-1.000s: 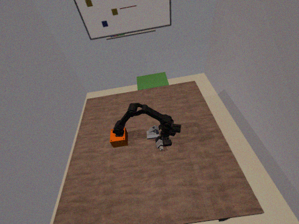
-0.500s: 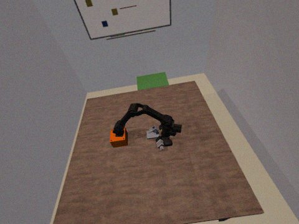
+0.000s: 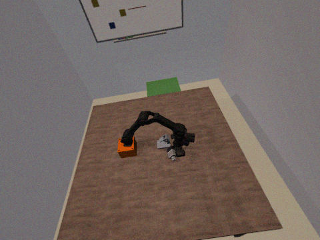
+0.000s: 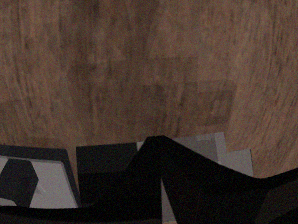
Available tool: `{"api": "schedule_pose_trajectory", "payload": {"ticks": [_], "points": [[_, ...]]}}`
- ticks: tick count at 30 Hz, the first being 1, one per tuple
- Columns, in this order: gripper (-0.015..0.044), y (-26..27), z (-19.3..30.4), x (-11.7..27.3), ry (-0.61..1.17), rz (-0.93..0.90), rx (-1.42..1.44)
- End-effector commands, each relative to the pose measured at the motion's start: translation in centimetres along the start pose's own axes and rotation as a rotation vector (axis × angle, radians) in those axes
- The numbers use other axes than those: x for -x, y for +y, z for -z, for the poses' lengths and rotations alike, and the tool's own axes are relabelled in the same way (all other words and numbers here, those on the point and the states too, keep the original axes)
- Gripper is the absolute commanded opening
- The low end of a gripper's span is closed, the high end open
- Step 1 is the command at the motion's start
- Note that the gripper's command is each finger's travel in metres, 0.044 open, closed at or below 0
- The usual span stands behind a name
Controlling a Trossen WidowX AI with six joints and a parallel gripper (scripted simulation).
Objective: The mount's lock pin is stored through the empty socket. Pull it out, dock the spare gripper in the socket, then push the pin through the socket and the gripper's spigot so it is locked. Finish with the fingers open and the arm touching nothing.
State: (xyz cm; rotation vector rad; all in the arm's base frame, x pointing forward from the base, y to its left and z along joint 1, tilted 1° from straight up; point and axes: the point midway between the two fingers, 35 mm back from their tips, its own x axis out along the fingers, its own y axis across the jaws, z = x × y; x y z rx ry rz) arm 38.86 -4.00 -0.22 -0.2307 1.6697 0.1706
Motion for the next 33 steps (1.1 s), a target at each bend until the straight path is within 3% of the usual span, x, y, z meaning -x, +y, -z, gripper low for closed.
{"api": "schedule_pose_trajectory", "payload": {"ticks": [1,17,33], "points": [[0.0000,0.0,0.0,-0.4,0.011,-0.003,-0.003],[0.0000,0.0,-2.1,2.2,-0.002,0.000,0.000],[0.0000,0.1,-1.0,5.0,0.021,-0.007,0.005]]}}
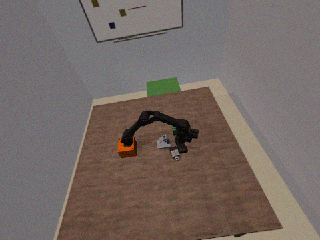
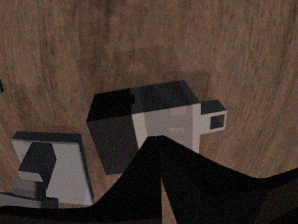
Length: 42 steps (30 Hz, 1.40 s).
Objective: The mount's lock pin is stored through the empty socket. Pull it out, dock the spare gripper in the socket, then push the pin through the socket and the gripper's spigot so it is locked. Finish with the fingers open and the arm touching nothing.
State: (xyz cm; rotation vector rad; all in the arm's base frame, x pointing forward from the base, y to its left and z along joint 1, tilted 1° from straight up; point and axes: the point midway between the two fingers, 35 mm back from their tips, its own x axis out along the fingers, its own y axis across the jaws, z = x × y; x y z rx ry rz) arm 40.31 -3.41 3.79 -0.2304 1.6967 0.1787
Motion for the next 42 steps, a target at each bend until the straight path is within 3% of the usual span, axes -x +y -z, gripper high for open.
{"api": "schedule_pose_trajectory", "payload": {"ticks": [1,14,31,42], "points": [[0.0000,0.0,0.1,1.0,-0.003,0.001,0.000],[0.0000,0.1,0.9,3.0,0.020,-0.007,0.001],[0.0440,0.1,0.8,2.2,0.024,-0.008,0.001],[0.0440,0.2,1.8,7.7,0.024,-0.009,0.001]]}}
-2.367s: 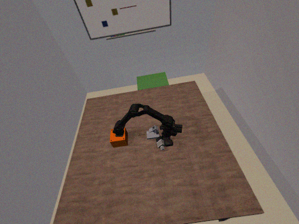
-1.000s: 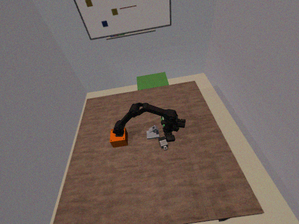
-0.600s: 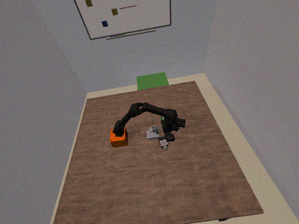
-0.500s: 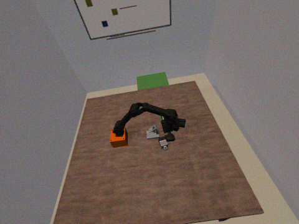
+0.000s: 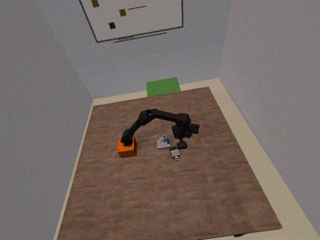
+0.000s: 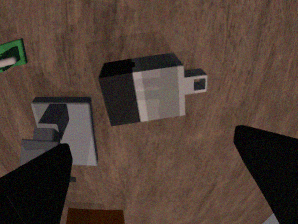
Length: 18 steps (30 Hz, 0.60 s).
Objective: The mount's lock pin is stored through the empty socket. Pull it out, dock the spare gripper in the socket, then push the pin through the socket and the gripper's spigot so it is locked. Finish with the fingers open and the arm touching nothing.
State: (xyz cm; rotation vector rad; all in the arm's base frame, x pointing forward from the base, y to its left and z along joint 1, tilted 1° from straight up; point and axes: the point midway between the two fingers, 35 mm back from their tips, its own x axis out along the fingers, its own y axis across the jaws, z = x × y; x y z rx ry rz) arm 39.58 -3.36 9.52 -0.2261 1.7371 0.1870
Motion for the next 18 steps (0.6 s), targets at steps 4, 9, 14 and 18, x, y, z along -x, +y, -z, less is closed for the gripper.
{"api": "schedule_pose_trajectory", "payload": {"ticks": [4,9,14,18], "points": [[0.0440,0.1,0.6,2.6,-0.015,0.004,-0.001],[0.0440,-0.1,0.4,1.1,-0.075,0.110,-0.302],[0.0440,0.0,0.9,0.0,-0.228,0.221,-0.748],[0.0440,0.0,1.8,-0.8,-0.395,0.265,-1.099]]}}
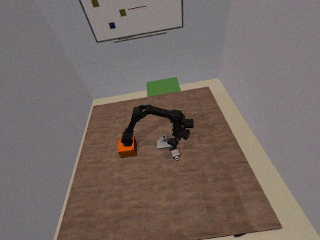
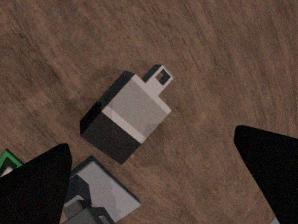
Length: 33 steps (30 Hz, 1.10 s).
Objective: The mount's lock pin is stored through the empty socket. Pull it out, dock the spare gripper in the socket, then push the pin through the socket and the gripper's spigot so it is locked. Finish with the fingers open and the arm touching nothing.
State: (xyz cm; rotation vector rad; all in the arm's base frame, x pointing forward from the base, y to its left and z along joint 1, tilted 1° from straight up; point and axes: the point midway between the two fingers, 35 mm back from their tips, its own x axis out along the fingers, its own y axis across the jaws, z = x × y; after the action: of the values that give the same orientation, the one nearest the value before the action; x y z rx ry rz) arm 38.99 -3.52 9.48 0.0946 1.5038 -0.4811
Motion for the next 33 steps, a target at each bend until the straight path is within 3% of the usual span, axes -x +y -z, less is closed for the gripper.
{"api": "schedule_pose_trajectory", "payload": {"ticks": [1,5,21,33], "points": [[0.0440,-0.7,1.4,-0.7,-0.225,0.046,-0.561],[0.0440,-1.1,2.3,-1.2,-0.349,0.008,-0.876],[0.0440,-1.0,2.3,-1.4,-0.355,0.005,-0.892],[0.0440,0.5,2.4,-8.1,-0.347,0.010,-0.893]]}}
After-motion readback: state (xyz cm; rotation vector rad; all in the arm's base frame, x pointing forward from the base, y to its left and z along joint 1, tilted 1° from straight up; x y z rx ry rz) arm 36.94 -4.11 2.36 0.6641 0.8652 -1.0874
